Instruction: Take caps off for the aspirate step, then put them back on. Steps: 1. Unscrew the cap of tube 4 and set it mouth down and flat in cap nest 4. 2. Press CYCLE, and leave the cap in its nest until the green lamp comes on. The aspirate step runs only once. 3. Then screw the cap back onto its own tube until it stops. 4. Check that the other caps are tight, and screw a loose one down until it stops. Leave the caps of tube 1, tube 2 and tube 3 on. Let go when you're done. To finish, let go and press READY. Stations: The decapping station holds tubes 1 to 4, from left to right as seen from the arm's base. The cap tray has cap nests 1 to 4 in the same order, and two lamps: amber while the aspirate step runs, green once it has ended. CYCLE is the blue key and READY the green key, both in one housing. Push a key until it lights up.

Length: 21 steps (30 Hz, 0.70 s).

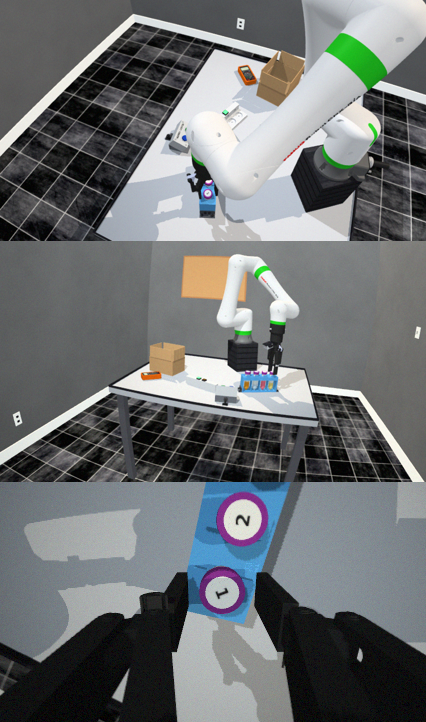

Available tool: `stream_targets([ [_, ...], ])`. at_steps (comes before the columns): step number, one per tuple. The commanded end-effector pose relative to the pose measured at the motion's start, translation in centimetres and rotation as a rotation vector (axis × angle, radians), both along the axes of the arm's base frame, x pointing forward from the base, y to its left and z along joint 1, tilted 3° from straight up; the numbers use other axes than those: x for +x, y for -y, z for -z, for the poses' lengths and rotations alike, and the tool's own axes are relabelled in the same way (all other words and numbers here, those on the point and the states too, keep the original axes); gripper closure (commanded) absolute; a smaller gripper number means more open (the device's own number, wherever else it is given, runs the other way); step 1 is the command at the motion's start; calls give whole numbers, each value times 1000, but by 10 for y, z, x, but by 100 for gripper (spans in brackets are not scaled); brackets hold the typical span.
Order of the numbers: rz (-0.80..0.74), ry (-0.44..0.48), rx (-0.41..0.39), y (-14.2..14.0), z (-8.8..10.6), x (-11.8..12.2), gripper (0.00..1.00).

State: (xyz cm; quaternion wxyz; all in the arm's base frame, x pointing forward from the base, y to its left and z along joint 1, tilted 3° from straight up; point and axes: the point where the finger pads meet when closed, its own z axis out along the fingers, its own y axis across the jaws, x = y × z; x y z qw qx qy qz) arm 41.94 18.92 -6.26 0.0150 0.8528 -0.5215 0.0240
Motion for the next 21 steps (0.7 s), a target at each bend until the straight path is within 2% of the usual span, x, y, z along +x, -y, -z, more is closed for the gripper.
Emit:
stream_targets([
  [1,0,1,1,0,1,1,59],
  [8,0,1,1,0,2,1,59],
  [9,0,1,1,0,2,1,70],
  [21,0,1,1,0,2,1,70],
])
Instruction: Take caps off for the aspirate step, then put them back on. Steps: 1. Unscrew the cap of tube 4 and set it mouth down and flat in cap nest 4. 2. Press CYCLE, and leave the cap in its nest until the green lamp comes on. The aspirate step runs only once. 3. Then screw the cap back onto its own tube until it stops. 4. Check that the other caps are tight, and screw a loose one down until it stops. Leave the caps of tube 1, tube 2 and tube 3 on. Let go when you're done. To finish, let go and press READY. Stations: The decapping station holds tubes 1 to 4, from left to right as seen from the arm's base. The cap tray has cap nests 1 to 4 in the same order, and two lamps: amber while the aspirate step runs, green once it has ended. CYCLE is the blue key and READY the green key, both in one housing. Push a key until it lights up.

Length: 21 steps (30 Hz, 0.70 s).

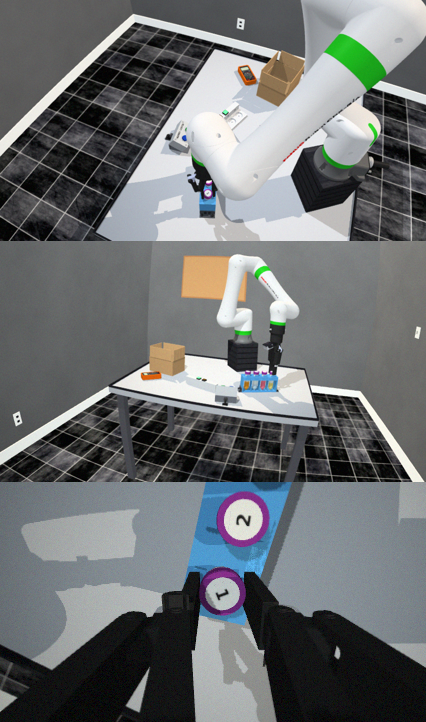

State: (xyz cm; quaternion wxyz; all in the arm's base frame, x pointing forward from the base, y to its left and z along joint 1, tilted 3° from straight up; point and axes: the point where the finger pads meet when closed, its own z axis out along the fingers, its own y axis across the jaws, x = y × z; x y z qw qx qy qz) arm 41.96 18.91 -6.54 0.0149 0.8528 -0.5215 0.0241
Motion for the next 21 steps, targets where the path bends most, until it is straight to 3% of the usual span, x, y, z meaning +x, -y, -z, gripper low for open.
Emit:
stream_targets([
  [1,20,2,1,0,0,1,70],
  [21,339,18,10,0,0,1,70],
])
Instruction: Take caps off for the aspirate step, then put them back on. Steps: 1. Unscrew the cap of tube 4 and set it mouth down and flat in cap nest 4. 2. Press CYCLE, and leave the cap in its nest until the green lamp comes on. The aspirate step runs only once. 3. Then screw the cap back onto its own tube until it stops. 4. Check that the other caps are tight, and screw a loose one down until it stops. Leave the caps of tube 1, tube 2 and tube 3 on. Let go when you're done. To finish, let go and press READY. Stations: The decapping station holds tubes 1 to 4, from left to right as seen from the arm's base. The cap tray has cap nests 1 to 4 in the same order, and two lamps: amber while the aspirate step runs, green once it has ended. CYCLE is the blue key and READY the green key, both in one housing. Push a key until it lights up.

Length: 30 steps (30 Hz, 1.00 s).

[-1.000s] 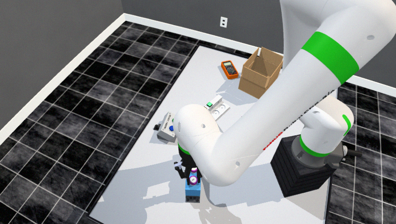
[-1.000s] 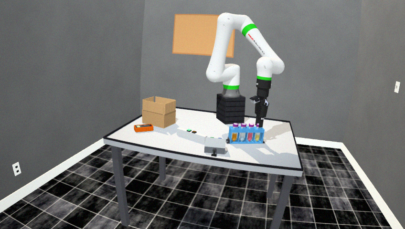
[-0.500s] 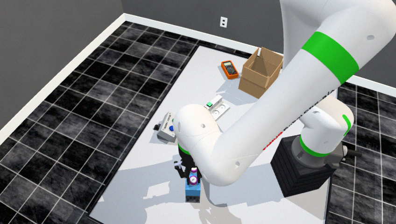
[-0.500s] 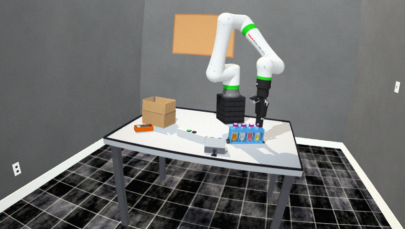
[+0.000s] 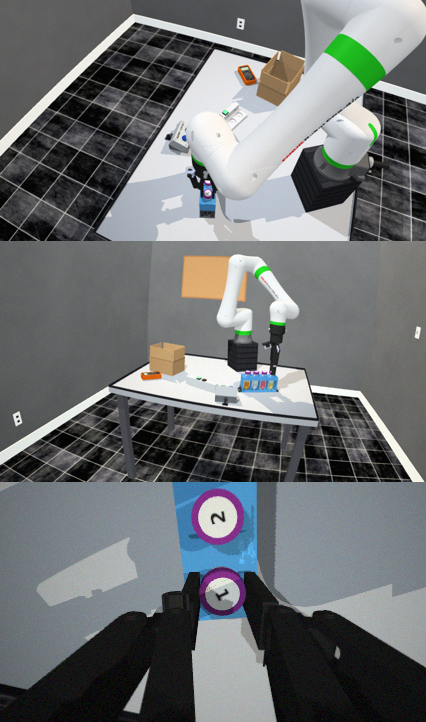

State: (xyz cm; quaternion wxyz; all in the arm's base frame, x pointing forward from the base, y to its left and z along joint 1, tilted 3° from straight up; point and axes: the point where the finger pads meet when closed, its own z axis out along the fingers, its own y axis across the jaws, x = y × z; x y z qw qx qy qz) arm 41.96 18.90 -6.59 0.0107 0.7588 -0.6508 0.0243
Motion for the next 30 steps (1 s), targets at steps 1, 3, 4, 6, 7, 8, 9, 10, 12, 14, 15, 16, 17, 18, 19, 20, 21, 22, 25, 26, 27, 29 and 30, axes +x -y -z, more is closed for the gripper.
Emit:
stream_targets([
  [1,39,6,-1,0,0,1,70],
  [3,79,8,0,0,0,1,70],
  [4,99,9,0,0,0,1,70],
  [6,139,11,1,0,0,1,70],
  [7,159,12,2,0,0,1,70],
  [8,168,12,2,0,0,1,70],
  [9,168,12,2,0,0,1,70],
  [10,168,12,2,0,0,1,70],
  [12,168,12,2,0,-1,1,59],
  [14,168,12,2,0,-1,1,59],
  [15,168,12,2,0,-1,1,59],
  [16,168,12,2,0,-1,1,59],
  [17,168,12,2,0,-1,1,59],
  [18,168,12,2,0,-1,1,59],
  [19,168,12,2,0,-1,1,59],
  [20,168,12,2,0,-1,1,59],
  [21,168,12,2,0,-1,1,59],
  [22,168,12,2,0,-1,1,59],
  [25,168,12,2,-1,-7,0,59],
  [26,168,12,2,-1,-10,0,59],
  [27,168,12,2,-1,-13,0,59],
  [29,168,12,2,-1,-19,0,59],
  [30,168,12,2,-1,-22,0,59],
])
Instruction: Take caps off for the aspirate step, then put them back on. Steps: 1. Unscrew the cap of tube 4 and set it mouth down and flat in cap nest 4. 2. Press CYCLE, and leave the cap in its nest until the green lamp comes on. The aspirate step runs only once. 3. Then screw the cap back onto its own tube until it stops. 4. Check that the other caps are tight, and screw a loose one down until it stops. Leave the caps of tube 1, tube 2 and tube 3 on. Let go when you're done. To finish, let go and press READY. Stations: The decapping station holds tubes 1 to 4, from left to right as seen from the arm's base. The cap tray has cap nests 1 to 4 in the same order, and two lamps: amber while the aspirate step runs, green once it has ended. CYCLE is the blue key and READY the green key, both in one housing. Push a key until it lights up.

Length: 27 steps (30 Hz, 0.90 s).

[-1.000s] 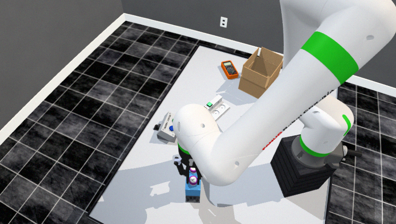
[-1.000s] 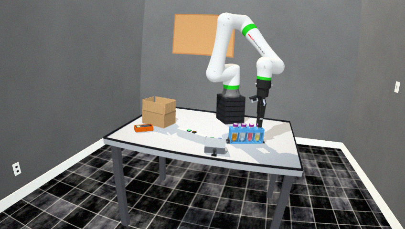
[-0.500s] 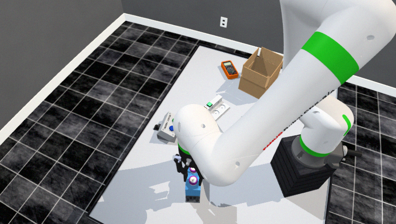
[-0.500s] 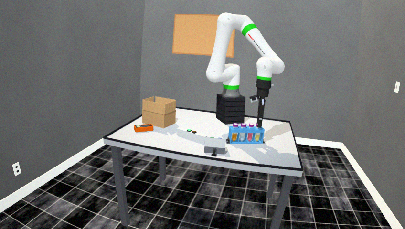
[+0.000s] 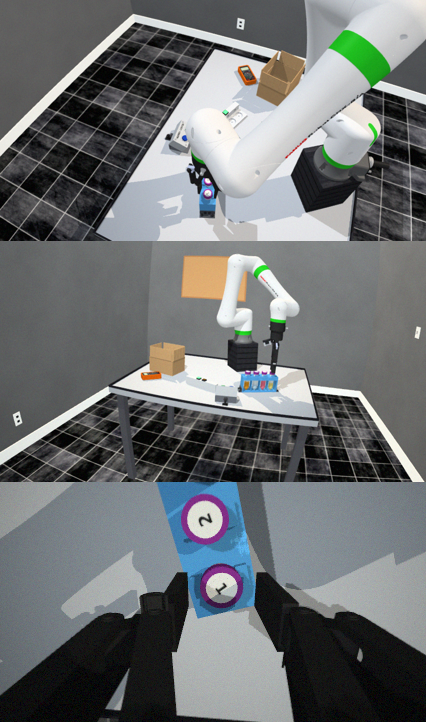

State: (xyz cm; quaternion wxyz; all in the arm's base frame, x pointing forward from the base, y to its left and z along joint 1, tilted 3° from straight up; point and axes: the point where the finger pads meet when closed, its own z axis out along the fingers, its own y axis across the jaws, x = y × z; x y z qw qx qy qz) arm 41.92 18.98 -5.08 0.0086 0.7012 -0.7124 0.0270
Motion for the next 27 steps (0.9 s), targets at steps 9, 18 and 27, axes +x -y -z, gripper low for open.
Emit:
stream_targets([
  [9,-1,1,1,-2,-28,0,59],
  [18,-379,-17,-10,37,-34,9,59],
  [27,-488,-23,-12,49,-34,11,59],
])
